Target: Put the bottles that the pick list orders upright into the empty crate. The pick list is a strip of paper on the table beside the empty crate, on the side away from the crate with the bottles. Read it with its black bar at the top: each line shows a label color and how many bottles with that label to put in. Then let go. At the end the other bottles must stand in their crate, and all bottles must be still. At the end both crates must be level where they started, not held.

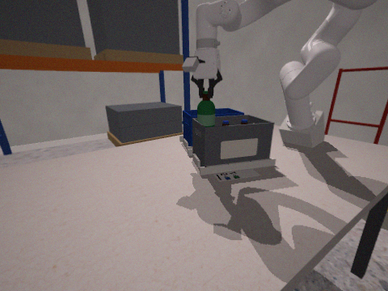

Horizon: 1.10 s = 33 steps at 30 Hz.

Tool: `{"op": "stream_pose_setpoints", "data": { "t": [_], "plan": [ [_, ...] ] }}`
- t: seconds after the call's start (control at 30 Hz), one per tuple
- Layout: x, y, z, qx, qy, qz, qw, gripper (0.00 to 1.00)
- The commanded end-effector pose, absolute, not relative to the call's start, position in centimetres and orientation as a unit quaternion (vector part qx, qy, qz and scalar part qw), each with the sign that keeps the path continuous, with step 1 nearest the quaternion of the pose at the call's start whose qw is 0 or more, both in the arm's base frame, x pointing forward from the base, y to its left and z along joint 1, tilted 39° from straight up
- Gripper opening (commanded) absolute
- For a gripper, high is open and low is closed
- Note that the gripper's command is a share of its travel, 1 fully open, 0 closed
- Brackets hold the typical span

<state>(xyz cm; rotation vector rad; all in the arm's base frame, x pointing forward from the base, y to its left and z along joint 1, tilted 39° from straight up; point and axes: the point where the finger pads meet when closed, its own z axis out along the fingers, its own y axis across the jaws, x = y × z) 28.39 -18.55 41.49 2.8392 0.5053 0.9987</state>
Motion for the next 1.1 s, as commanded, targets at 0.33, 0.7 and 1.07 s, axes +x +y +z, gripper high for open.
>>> {"op": "stream_pose_setpoints", "data": {
  "t": [0.33, 0.7, 1.07],
  "plan": [
    [29.1, -18.6, 40.7, 0.929, 0.166, 0.328, 0.047, 0.00],
    [29.7, -18.5, 40.0, 0.929, 0.166, 0.328, 0.047, 0.00],
    [30.4, -18.5, 39.2, 0.929, 0.166, 0.328, 0.047, 0.00]
  ]
}}
